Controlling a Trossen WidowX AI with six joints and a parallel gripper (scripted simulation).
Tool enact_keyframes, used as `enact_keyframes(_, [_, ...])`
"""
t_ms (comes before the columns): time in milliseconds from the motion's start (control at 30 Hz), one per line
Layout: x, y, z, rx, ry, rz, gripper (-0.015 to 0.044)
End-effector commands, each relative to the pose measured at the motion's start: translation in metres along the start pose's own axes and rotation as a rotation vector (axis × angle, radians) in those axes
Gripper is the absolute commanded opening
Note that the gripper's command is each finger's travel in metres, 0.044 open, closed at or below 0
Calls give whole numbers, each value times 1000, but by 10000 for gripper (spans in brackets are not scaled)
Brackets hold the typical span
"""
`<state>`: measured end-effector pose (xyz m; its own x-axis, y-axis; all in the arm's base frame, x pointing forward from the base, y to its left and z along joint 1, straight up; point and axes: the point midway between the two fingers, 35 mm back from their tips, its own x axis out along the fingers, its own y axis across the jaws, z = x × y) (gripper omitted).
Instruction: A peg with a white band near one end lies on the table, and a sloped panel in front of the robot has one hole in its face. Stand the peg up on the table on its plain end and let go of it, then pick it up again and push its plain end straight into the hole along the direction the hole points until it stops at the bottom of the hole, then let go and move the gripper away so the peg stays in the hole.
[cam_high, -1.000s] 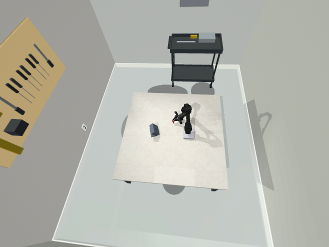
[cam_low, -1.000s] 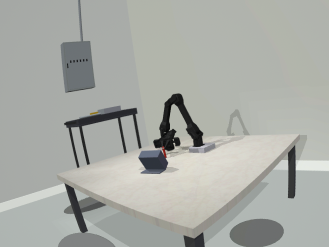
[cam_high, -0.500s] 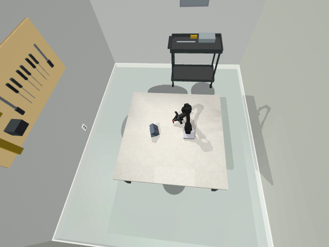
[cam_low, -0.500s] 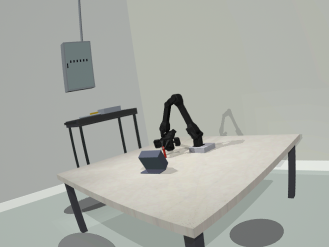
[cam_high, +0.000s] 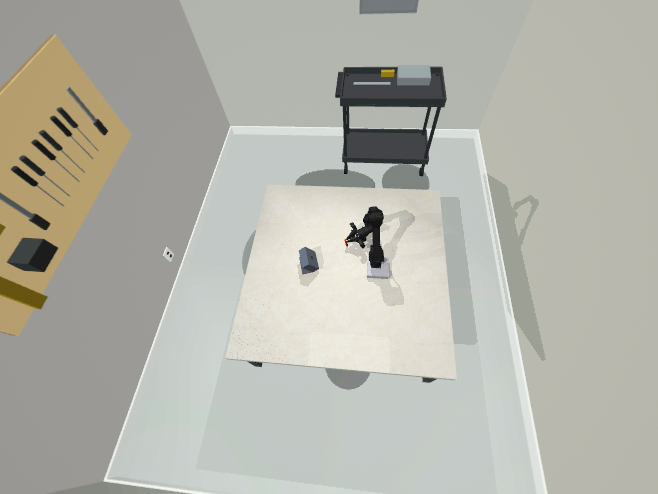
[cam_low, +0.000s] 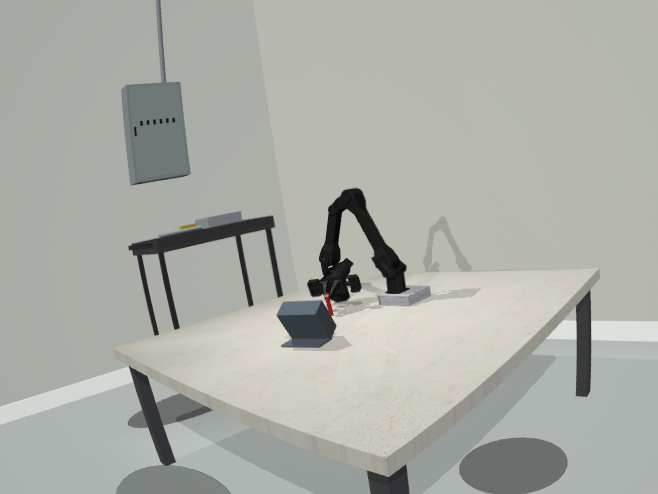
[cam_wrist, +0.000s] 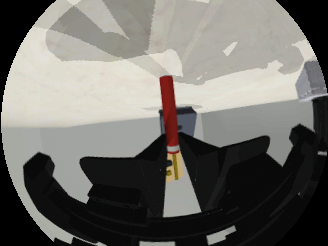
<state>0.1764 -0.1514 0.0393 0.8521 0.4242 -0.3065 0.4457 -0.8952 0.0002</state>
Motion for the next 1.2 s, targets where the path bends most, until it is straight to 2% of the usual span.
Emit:
enact_keyframes(0, [-1,0,2,0,-1,0,49])
enact_keyframes(1167, [-4,0,4,18,28,18,49])
